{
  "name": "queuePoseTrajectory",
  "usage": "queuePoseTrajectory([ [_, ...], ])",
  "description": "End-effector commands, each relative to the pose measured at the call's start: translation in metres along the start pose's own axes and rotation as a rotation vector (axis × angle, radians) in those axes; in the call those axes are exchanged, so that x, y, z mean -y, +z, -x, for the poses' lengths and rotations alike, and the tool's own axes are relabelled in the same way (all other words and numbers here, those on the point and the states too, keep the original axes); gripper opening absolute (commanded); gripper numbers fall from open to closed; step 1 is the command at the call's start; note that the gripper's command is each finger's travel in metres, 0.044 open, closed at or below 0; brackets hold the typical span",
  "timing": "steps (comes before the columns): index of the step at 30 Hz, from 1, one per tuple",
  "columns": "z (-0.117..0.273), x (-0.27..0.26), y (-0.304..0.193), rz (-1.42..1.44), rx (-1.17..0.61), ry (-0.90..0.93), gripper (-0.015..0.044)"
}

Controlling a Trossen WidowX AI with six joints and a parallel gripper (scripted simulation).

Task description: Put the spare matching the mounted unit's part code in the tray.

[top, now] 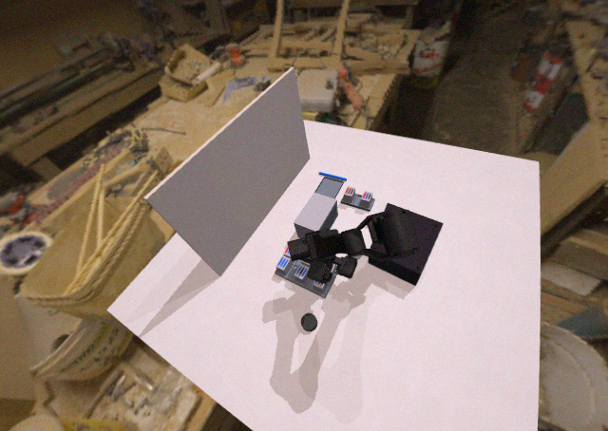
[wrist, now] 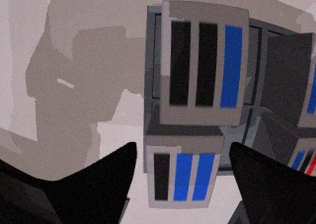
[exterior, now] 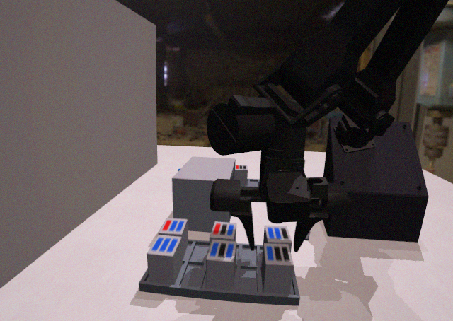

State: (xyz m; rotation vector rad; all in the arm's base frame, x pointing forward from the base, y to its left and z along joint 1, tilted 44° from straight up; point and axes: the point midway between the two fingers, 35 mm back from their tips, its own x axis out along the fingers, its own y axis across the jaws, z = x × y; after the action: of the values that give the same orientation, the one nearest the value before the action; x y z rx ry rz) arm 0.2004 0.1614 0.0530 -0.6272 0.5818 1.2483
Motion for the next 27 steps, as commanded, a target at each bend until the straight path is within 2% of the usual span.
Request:
queuePoseTrajectory([
  [1, -0.0066, -0.0036, -0.0017, -0.005, -0.005, 0.005, 0.03],
  [11, -0.0076, -0.0039, -0.0016, -0.006, -0.004, 0.005, 0.03],
  [16, -0.0069, -0.0033, -0.0007, -0.003, 0.0, 0.005, 0.0169],
  [23, -0.0069, -0.0033, -0.0007, -0.003, 0.0, 0.005, 0.0122],
  [27, -0.0069, -0.0033, -0.0007, -0.003, 0.0, 0.005, 0.0017],
])
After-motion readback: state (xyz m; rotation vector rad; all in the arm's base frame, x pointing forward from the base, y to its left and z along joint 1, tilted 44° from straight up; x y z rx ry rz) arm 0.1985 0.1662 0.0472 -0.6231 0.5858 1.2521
